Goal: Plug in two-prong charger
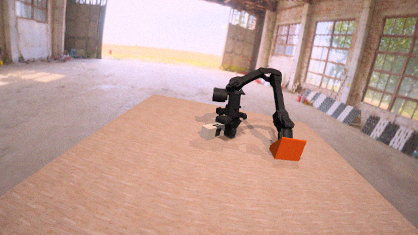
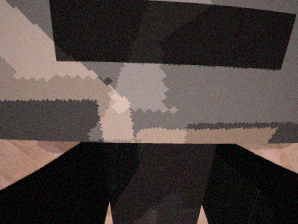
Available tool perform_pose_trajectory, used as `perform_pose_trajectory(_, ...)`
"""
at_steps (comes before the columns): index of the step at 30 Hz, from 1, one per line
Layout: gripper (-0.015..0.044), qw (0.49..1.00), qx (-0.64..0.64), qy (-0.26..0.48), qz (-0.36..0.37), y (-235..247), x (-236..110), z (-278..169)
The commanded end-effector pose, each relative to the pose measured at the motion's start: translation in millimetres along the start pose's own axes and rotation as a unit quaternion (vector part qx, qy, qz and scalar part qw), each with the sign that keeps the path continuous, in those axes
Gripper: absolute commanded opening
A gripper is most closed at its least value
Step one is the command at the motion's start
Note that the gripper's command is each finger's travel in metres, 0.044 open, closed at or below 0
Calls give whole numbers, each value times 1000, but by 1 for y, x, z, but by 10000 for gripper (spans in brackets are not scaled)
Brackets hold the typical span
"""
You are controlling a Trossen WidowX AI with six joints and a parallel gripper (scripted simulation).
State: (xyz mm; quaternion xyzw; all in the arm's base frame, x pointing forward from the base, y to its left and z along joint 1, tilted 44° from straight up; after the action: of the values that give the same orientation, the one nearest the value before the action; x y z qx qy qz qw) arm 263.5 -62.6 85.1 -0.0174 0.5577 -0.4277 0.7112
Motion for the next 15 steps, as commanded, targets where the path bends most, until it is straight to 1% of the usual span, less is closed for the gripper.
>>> perform_pose_trajectory(1,0,1000,12,-20,-2,-1,-5,11)
perform_pose_trajectory(15,0,1000,12,-20,-2,-1,-5,10)
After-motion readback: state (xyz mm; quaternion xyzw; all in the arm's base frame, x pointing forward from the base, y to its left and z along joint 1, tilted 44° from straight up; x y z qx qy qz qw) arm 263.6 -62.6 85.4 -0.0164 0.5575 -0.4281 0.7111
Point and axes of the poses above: the point midway between the two fingers, 35 mm back from their tips, its own x axis out along the fingers, its own y axis across the jaws, z = x × y, the point moved 1 cm from there along -x, back along the fingers, and after that the axes turned 2 degrees about -x, right-handed, at the moved point
